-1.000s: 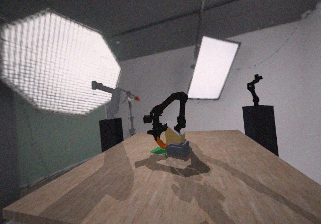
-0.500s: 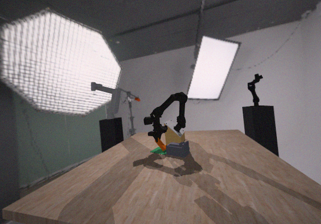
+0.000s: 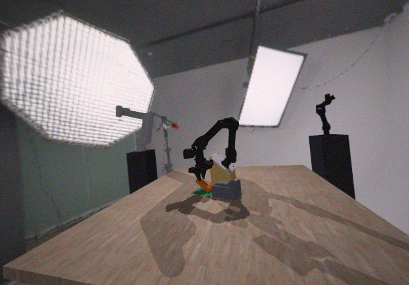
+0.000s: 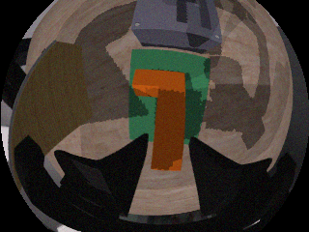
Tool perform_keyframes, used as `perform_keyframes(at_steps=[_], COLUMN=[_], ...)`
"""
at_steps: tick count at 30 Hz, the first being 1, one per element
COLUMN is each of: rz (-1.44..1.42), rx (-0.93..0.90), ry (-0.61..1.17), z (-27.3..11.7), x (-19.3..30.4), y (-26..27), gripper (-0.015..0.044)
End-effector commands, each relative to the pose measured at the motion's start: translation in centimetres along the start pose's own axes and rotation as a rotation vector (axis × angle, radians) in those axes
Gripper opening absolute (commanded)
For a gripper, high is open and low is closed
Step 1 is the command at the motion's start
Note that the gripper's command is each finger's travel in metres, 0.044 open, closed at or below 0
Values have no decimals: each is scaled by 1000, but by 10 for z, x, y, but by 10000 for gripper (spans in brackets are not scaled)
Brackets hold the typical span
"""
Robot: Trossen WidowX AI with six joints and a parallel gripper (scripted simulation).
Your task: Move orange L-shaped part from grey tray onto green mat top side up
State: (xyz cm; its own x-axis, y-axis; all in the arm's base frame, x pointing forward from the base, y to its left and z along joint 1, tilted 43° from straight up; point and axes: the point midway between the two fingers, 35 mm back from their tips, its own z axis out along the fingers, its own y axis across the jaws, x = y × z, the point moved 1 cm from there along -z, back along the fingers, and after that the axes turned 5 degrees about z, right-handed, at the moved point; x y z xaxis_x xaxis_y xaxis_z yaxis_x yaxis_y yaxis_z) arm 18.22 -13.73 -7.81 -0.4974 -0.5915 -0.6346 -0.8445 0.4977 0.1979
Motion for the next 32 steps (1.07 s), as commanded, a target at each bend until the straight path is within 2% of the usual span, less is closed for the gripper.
perform_keyframes(at_steps=[1,5,6,9,32], rz=[0,2,3,4,6], rx=[1,2,3,2,24], ry=[0,2,1,-1,4], z=[-7,-48,-63,-89,-87], x=[0,2,2,1,2], y=[-1,-4,-3,0,-4], gripper=[289,394,400,400,400])
